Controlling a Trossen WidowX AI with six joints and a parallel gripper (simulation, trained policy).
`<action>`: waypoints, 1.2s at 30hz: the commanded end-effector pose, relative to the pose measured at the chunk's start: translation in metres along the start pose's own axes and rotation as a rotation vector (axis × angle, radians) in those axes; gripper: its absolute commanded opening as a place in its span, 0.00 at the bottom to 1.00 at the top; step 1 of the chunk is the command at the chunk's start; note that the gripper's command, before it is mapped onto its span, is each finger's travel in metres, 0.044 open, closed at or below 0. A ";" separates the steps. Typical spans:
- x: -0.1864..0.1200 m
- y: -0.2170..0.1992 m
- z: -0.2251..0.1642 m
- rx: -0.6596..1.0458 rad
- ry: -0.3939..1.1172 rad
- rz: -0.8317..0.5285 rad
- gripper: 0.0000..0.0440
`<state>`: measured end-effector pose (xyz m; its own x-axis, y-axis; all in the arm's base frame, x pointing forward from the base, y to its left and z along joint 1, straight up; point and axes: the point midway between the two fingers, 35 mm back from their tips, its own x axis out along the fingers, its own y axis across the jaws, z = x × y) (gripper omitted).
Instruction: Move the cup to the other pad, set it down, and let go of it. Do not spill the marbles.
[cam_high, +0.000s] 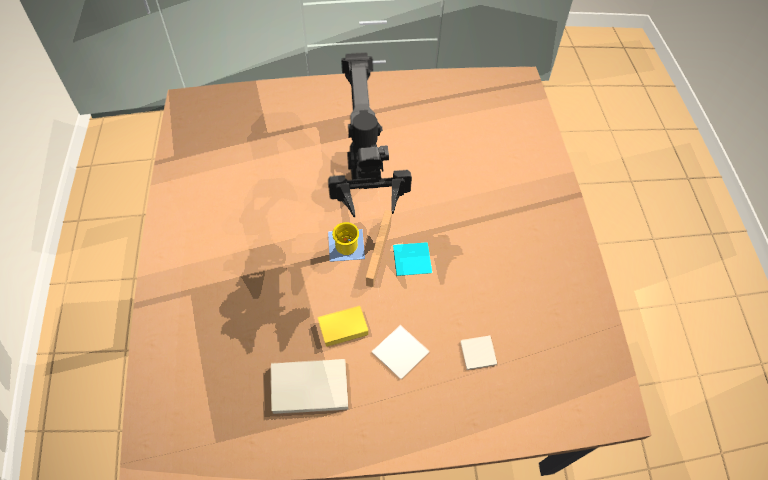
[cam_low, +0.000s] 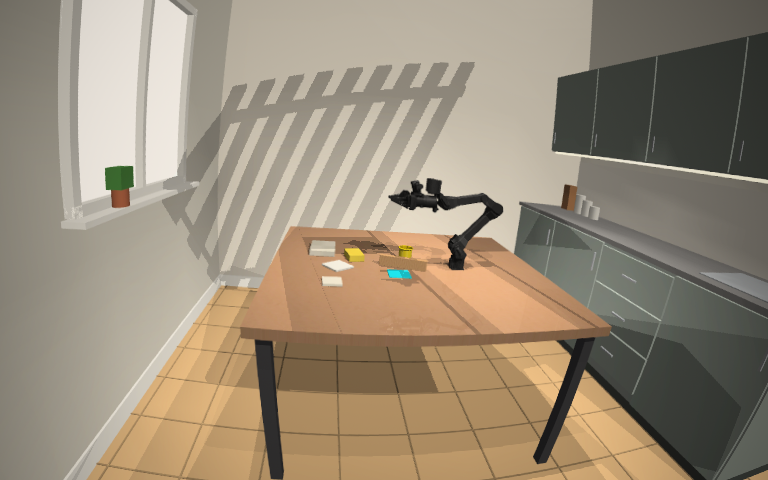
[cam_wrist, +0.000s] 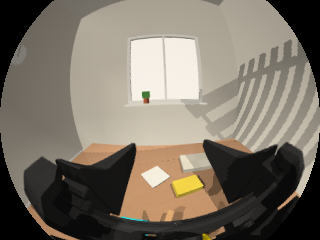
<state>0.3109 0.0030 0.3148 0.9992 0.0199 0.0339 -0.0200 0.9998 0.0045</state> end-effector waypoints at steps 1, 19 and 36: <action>0.000 0.000 -0.001 0.006 0.006 -0.002 0.85; -0.005 0.023 -0.026 0.153 0.227 0.035 0.18; -0.012 0.049 -0.042 0.286 0.491 0.052 0.21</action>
<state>0.2998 0.0498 0.2741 0.9073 0.1365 -0.3977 -0.0242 0.9612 0.2747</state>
